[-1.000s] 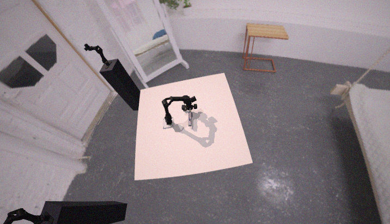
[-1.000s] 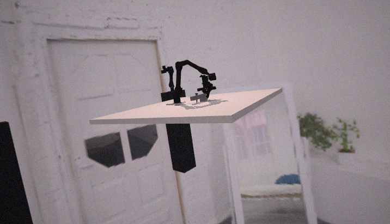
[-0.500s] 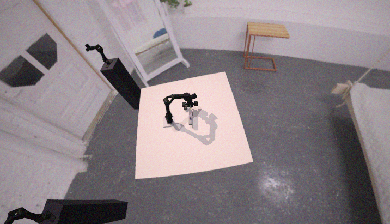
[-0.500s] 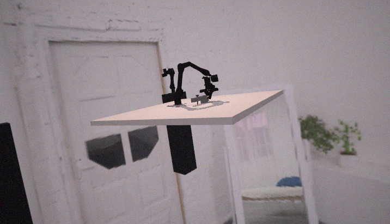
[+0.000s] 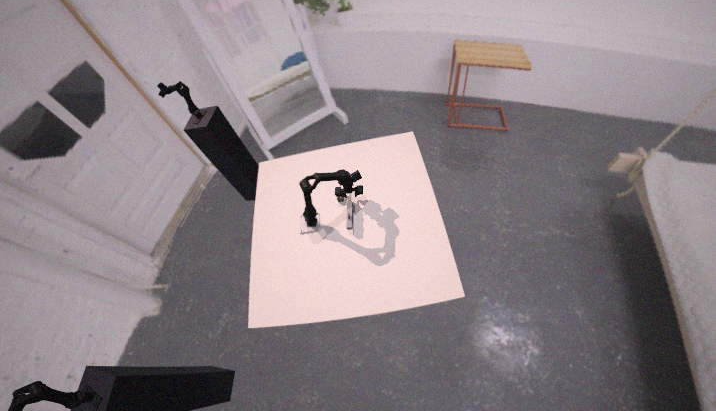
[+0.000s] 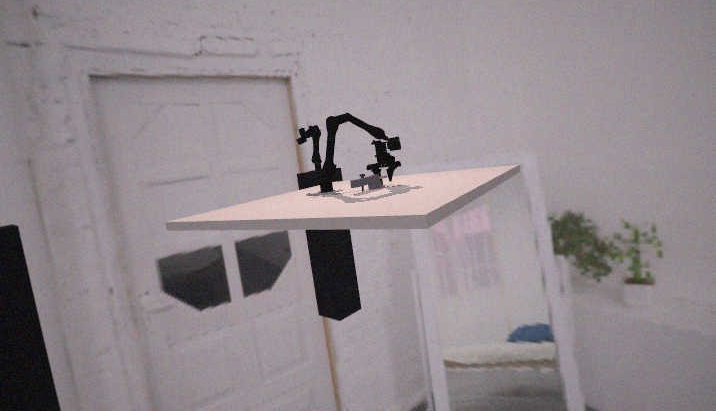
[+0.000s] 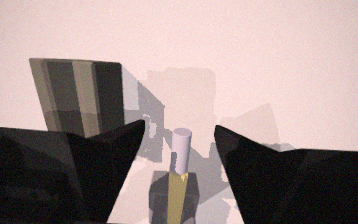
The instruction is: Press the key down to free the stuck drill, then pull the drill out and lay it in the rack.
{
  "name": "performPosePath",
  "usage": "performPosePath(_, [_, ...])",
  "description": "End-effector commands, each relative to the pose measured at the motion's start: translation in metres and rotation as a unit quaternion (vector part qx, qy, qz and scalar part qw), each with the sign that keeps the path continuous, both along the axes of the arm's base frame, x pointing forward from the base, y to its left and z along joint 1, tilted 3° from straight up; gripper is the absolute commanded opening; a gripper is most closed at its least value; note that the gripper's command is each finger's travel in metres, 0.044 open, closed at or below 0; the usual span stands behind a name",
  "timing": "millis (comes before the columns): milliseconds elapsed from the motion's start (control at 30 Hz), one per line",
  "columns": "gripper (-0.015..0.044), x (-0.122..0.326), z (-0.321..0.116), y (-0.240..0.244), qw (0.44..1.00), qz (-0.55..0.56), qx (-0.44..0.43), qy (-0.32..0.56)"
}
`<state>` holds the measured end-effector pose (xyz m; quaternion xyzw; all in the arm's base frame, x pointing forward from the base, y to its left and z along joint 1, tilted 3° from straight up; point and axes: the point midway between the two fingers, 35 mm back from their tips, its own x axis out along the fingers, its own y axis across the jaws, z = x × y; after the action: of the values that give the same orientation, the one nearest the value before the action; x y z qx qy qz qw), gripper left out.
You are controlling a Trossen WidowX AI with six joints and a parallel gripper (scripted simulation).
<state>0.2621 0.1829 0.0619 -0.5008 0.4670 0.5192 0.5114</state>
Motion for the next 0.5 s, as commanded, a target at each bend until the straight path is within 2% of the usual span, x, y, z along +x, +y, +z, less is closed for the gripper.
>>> performPosePath(0, [0.0394,0.0002,-0.0009,-0.0021,1.0,0.0,-0.001,0.0])
performPosePath(67, [0.044,0.0001,-0.0015,-0.0034,1.0,0.0,-0.001,0.0])
performPosePath(467, [0.044,0.0009,-0.004,-0.0089,1.0,0.0,-0.001,0.0])
